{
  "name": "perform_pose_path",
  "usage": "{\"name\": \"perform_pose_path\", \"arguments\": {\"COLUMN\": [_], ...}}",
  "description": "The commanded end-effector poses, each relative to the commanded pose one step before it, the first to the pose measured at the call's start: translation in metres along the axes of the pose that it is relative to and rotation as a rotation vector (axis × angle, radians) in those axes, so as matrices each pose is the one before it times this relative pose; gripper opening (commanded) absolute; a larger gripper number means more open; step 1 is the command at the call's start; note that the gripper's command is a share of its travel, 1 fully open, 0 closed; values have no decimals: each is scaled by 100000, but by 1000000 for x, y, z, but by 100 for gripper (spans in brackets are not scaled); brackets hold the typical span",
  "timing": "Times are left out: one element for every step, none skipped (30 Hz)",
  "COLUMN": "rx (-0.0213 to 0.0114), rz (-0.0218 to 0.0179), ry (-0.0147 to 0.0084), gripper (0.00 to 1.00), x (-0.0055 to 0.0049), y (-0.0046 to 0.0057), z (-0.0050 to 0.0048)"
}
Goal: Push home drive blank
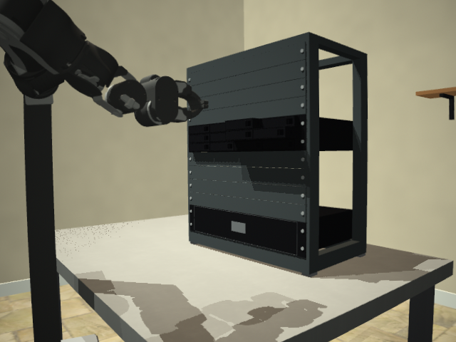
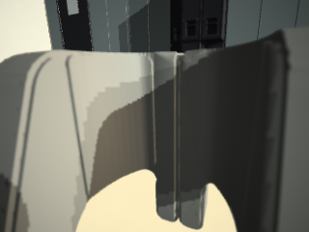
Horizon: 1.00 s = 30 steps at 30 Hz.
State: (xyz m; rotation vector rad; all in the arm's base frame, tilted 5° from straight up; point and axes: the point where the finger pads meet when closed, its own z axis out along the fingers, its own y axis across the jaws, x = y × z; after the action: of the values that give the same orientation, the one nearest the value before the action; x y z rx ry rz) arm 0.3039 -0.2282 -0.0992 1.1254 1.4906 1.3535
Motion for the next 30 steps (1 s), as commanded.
{"name": "perform_pose_path", "arguments": {"rx": [-1879,0,2,2,1,0,0,0,0,0,0,0,0,0,0,0,0,0,0,0,0,0,0,0,0,0,0,0,0,0], "rz": [448,8,-3,-10,-9,-32,0,0,-138,52,-10,-22,0,-8,-7,0,0,0,0,0,0,0,0,0,0,0,0,0,0,0], "ry": [428,-6,1,-9,-15,-49,0,0,-195,67,-16,-31,0,-11,-9,0,0,0,0,0,0,0,0,0,0,0,0,0,0,0], "gripper": [0,0,0,0,0,0,0,0,0,0,0,0,0,0,0,0,0,0,0,0,0,0,0,0,0,0,0,0,0,0], "x": [211,-165,-152,-169,-162,-184,0,0,-403,87,-81,-82,0,-20,-18,0,0,0,0,0,0,0,0,0,0,0,0,0,0,0], "y": [3329,-51,-68,-58,-42,-28,0,0,-17,-11,-8,-4,-1,0,0,0,0,0,0,0,0,0,0,0,0,0,0,0,0,0], "z": [-2272,-1483,-1290,-1081,-876,-684,0,0,-511,-354,-221,-118,-45,-7,0,0,0,0,0,0,0,0,0,0,0,0,0,0,0,0]}}
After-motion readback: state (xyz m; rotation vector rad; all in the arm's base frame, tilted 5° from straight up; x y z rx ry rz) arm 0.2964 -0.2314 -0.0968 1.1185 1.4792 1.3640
